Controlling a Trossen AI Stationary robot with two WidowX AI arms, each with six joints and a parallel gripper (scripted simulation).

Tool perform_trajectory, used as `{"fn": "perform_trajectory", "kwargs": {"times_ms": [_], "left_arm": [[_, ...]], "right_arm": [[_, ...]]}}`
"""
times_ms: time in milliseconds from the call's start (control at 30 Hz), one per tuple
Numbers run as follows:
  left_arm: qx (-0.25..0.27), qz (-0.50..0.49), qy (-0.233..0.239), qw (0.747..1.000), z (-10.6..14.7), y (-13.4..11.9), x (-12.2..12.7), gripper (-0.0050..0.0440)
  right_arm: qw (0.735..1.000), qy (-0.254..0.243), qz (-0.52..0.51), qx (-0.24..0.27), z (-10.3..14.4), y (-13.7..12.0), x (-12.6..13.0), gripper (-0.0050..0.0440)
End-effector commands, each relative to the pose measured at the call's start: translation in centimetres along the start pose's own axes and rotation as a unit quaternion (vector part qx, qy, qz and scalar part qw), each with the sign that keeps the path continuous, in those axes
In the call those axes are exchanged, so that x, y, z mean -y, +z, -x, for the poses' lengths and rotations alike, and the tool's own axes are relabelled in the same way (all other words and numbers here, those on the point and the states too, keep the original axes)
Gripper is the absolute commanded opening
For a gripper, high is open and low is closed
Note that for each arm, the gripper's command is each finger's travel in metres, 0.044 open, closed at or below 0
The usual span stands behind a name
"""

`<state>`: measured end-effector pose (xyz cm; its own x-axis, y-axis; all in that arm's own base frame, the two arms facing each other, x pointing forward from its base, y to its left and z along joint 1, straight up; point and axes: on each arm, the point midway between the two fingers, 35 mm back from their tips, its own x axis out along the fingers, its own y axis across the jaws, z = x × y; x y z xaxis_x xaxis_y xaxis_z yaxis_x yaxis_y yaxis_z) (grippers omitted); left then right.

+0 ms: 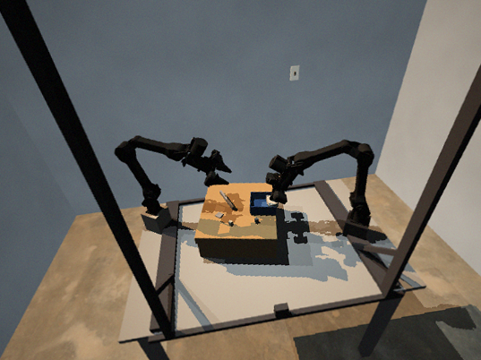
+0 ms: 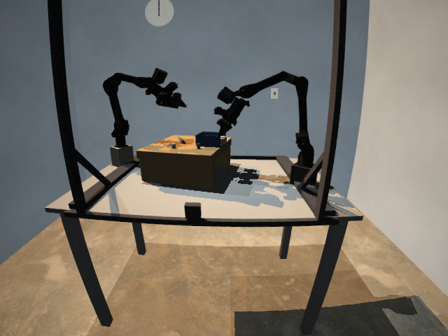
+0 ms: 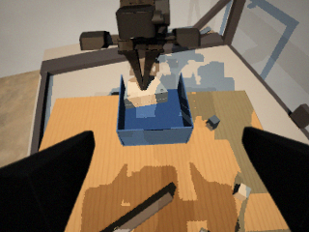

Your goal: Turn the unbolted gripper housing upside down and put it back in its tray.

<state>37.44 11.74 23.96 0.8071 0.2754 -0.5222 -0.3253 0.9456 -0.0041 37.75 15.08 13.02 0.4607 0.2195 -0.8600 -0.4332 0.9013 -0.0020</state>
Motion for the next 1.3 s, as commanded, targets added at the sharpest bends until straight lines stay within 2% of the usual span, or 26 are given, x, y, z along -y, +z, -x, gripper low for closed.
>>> {"fn": "perform_trajectory", "kwargs": {"times_ms": [0, 600, 1267], "left_arm": [[0.012, -0.003, -0.001, 1.000, 0.5, 0.7, 0.0, 0.0435], [0.012, -0.003, -0.001, 1.000, 0.5, 0.7, 0.0, 0.0435], [0.012, -0.003, -0.001, 1.000, 0.5, 0.7, 0.0, 0.0435]], "right_arm": [[1.000, 0.001, 0.002, 0.006, 0.5, 0.0, 0.0, 0.0000], [1.000, 0.001, 0.002, 0.005, 0.7, -0.4, 0.1, 0.0000], [1.000, -0.001, 0.001, 0.012, 2.1, 0.8, 0.1, 0.0000]]}}
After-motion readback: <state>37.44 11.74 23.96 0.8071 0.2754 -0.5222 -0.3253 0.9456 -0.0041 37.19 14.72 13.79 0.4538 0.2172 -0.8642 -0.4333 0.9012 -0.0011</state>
